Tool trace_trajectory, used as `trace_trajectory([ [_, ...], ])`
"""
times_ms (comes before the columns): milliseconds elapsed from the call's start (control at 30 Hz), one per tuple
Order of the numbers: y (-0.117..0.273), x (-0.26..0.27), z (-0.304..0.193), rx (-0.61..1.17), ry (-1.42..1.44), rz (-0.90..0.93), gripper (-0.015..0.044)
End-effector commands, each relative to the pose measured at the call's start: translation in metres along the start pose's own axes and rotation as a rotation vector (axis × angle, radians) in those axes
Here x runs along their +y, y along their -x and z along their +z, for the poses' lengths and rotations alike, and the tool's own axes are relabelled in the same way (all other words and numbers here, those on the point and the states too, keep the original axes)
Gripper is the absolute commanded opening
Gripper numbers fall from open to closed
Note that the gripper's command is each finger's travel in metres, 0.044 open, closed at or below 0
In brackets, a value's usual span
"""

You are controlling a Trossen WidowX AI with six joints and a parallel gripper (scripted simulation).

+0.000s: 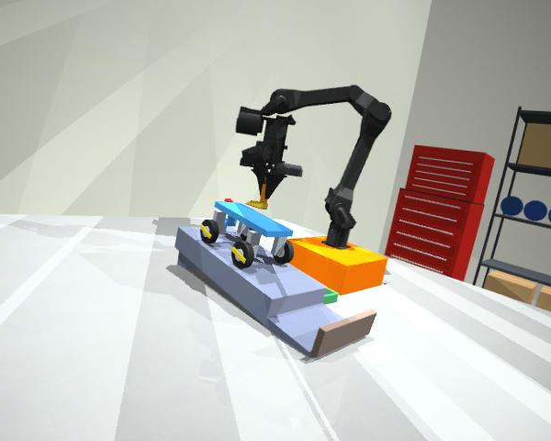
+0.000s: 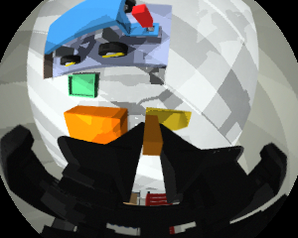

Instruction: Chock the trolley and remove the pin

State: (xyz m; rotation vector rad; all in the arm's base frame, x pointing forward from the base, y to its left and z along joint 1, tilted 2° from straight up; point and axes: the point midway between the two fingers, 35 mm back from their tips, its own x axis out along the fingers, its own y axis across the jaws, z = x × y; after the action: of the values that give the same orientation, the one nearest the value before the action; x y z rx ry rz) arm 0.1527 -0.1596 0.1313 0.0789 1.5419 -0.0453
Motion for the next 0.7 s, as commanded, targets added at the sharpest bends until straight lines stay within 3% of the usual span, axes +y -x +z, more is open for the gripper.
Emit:
trace_trajectory([
  [0,0.0,0.004,0.001,0.004,-0.009,0.0,0.0],
  [667,-0.005,0.071,0.022,0.002,-0.009,0.006,0.0],
])
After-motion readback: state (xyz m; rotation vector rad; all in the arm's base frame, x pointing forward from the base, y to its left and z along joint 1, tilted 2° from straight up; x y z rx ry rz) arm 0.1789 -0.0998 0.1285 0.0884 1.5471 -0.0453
